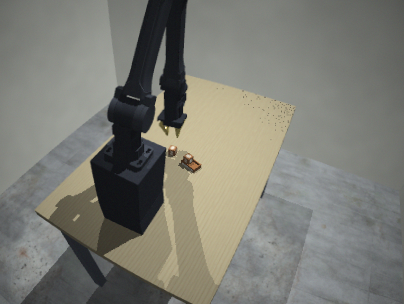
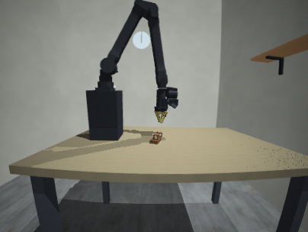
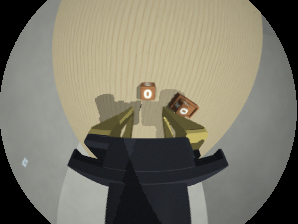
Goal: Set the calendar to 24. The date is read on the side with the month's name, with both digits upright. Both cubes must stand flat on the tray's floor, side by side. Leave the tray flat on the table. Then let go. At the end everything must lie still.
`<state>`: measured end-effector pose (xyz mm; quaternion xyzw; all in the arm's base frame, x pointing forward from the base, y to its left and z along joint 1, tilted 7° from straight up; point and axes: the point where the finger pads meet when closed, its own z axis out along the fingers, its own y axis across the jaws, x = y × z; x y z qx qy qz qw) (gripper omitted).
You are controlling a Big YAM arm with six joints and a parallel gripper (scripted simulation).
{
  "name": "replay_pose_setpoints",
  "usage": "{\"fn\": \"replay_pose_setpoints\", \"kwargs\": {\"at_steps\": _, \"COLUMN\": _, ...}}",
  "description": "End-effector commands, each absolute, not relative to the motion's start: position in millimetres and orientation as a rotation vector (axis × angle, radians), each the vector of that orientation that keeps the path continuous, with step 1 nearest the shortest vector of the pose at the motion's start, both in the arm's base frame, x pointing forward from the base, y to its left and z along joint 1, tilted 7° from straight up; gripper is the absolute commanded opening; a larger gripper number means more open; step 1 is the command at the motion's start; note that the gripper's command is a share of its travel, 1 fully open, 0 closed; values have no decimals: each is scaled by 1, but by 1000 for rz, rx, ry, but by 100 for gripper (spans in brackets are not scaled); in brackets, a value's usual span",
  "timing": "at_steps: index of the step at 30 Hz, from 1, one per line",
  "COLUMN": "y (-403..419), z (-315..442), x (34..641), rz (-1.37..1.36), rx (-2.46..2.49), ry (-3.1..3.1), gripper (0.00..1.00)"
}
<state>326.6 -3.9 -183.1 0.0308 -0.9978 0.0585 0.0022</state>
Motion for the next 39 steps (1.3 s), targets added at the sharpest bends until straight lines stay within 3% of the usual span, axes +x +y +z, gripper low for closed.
{"fn": "replay_pose_setpoints", "kwargs": {"at_steps": 1, "y": -3, "z": -181, "x": 323, "rz": 185, "rx": 131, "ry": -3121, "gripper": 44}}
{"fn": "replay_pose_setpoints", "kwargs": {"at_steps": 39, "y": -6, "z": -198, "x": 336, "rz": 186, "rx": 119, "ry": -3147, "gripper": 44}}
